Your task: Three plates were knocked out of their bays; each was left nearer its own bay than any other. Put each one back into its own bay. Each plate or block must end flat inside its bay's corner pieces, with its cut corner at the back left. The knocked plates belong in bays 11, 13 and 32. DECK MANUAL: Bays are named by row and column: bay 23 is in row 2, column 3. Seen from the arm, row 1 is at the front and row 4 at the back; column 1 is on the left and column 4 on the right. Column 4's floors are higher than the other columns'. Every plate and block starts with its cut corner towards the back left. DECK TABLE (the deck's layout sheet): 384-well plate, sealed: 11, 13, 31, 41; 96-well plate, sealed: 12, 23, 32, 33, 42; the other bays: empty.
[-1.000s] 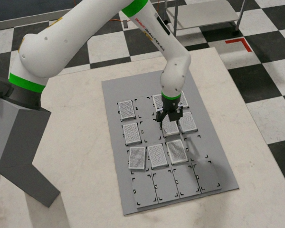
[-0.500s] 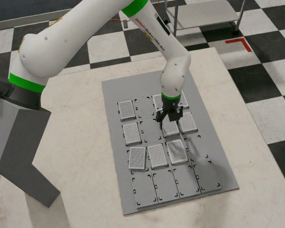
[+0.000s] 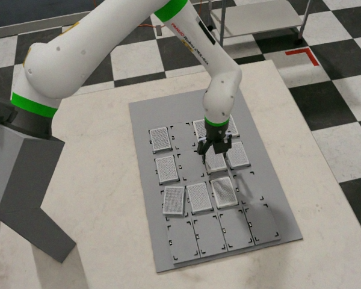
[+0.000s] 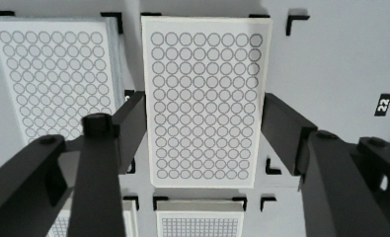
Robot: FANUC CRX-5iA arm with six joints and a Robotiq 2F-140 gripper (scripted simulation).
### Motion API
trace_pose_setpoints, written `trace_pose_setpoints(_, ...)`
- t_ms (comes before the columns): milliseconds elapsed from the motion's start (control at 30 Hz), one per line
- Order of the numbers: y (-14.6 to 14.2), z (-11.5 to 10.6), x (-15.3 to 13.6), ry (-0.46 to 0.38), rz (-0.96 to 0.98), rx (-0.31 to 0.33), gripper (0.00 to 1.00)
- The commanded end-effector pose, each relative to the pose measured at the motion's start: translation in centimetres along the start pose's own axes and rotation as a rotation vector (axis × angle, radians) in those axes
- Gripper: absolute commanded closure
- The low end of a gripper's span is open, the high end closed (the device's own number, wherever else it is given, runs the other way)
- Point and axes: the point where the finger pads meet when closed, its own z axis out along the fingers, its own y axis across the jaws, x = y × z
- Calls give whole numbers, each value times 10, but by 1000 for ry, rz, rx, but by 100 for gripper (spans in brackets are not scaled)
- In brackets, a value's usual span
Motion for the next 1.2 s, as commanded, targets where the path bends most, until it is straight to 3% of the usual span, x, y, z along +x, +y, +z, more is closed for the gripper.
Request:
trace_pose_setpoints(0,-1,0,0,0,-1,2,90)
trace_pose_setpoints(1167,-1,9,0,0,-1,2,90)
